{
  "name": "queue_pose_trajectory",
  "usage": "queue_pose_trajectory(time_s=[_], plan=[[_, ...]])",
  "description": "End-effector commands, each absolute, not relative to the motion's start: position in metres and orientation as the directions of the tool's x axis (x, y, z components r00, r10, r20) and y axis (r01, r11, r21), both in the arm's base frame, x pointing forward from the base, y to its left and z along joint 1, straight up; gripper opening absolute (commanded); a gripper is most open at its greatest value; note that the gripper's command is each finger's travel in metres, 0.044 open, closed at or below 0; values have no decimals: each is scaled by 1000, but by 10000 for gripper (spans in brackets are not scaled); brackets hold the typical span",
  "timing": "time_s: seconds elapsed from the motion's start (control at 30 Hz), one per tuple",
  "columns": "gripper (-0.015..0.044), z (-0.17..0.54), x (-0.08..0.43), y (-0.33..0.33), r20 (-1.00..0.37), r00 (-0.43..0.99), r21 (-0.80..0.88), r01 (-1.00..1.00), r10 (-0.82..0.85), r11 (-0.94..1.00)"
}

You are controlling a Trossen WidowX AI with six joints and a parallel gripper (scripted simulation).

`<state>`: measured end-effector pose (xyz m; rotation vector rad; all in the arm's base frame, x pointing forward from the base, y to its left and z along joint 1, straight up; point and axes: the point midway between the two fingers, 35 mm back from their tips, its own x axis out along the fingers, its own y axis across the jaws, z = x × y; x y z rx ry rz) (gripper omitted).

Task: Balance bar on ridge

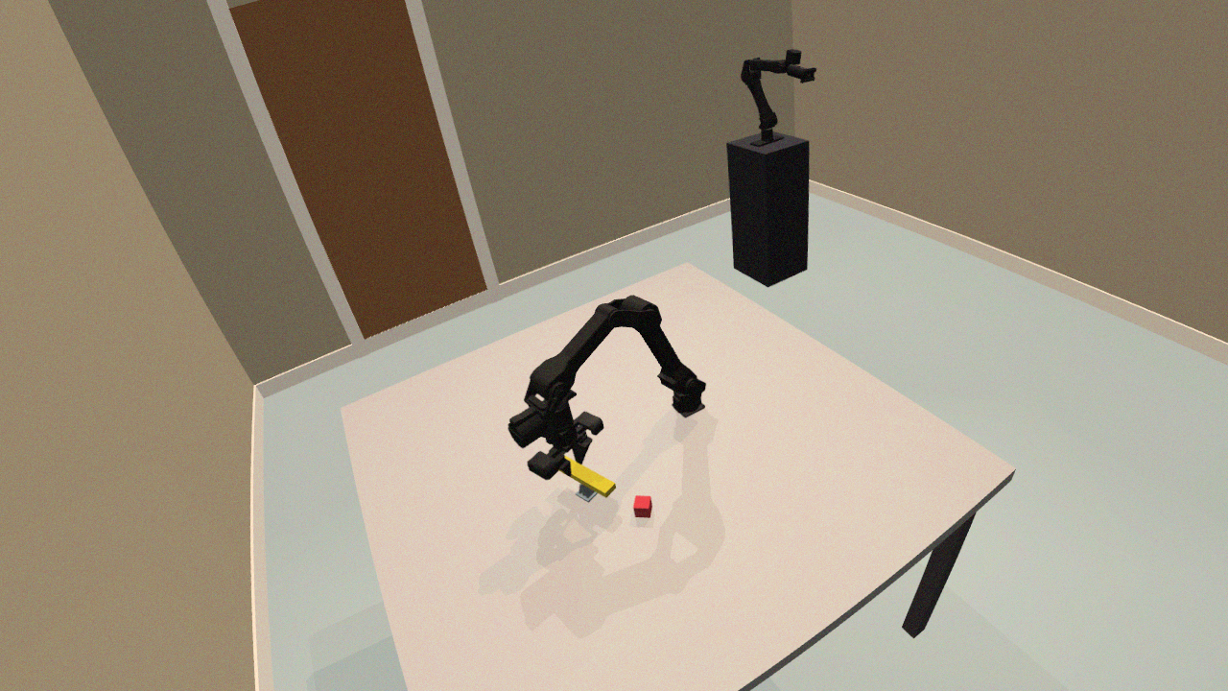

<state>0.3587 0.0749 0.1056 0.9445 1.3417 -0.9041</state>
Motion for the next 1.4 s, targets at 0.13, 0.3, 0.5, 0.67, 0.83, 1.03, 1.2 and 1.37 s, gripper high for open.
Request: queue_pose_trajectory(time_s=[0.13,0.3,0.5,0.67,0.83,1.03,1.2,1.37], plan=[[0,105,359,75,-999,36,36,931,7,363],[0,105,359,75,-999,36,36,931,7,363],[0,104,359,75,-999,36,36,931,7,363],[0,104,359,75,-999,36,36,931,7,363],[0,103,359,75,-999,36,36,931,7,363],[0,103,359,75,-999,36,36,931,7,363],[0,103,359,75,-999,36,36,931,7,363],[0,102,359,75,-999,36,36,931,7,363]])
